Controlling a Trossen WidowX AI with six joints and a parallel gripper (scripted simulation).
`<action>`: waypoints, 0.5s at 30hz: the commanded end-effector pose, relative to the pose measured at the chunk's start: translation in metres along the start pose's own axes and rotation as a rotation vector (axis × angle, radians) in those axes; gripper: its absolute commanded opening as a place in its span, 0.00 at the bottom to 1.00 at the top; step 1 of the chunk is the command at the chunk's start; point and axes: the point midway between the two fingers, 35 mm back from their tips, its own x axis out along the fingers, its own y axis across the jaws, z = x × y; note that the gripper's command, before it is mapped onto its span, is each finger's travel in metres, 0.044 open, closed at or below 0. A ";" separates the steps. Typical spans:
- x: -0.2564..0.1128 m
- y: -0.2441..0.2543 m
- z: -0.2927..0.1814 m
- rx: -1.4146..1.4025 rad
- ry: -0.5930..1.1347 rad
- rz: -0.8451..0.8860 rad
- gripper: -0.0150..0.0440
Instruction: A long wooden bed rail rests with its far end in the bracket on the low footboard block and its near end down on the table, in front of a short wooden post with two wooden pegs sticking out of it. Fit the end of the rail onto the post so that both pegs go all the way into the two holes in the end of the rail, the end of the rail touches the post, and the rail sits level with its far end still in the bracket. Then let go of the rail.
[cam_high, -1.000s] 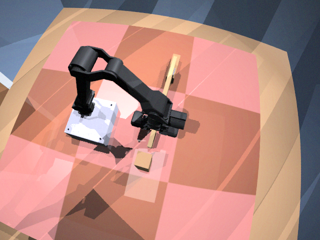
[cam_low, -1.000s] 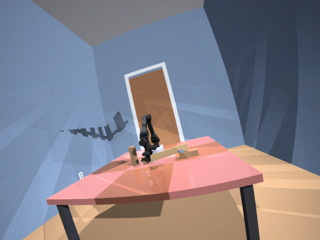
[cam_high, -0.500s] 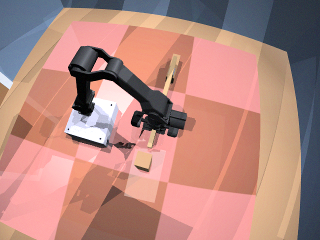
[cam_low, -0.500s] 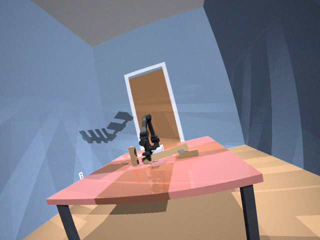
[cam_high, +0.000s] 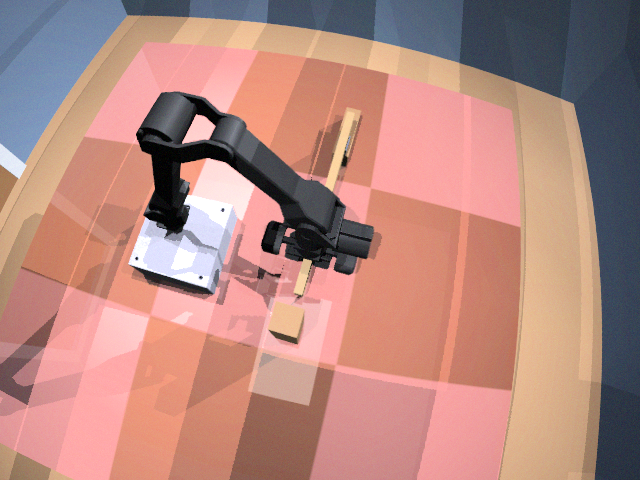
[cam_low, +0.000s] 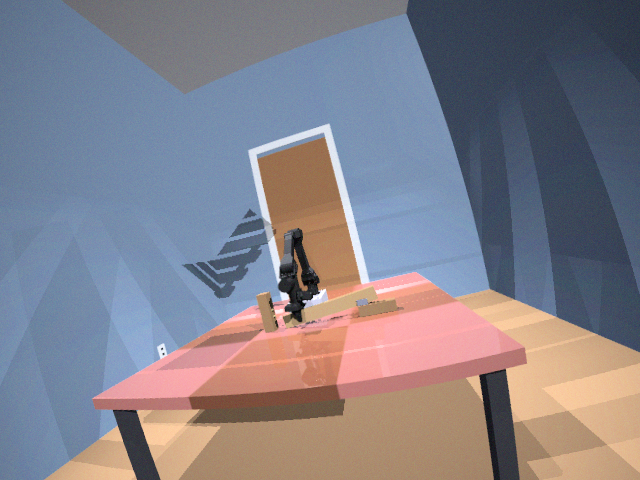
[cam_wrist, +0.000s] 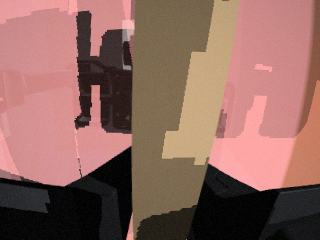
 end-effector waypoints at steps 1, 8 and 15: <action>-0.004 -0.001 0.000 -0.002 0.004 -0.004 0.25; -0.008 -0.002 0.000 -0.002 0.004 -0.004 0.25; -0.011 -0.003 0.000 -0.002 0.004 -0.004 0.25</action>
